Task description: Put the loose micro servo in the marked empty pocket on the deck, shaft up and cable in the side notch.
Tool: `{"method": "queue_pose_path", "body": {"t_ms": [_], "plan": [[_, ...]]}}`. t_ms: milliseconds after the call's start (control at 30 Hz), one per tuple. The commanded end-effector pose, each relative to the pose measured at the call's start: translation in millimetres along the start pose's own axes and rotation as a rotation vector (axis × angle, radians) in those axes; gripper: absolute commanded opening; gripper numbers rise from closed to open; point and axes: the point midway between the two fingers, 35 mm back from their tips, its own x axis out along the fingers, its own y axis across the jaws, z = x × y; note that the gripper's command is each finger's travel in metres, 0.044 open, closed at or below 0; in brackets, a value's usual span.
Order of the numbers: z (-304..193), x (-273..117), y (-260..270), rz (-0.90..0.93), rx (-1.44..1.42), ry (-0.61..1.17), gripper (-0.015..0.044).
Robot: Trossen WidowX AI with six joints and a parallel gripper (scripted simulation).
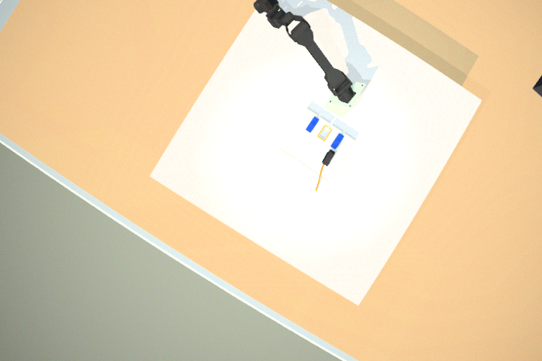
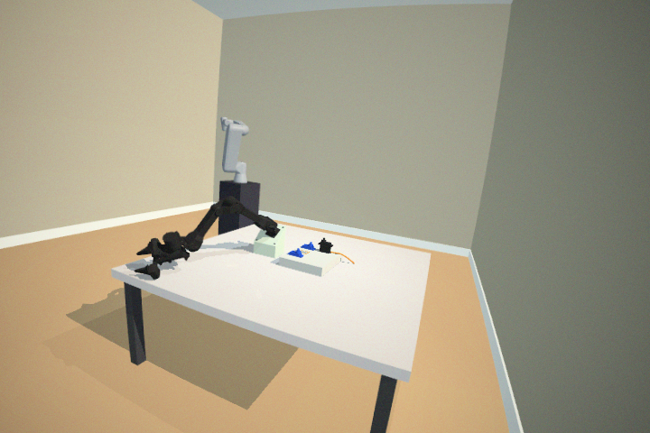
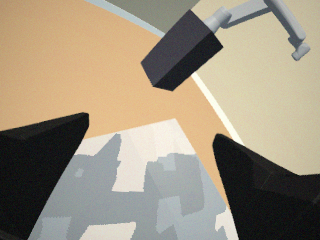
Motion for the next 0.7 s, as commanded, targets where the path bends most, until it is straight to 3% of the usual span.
{"method": "queue_pose_path", "body": {"t_ms": [0, 333, 667], "plan": [[7.3, -19.3, 29.9, 0.094, 0.007, 0.010, 0.0440], [28.0, -92.1, 122.7, 0.365, 0.049, 0.025, 0.0440], [34.3, -188.3, 211.0, 0.636, 0.116, 0.094, 0.0440]]}}
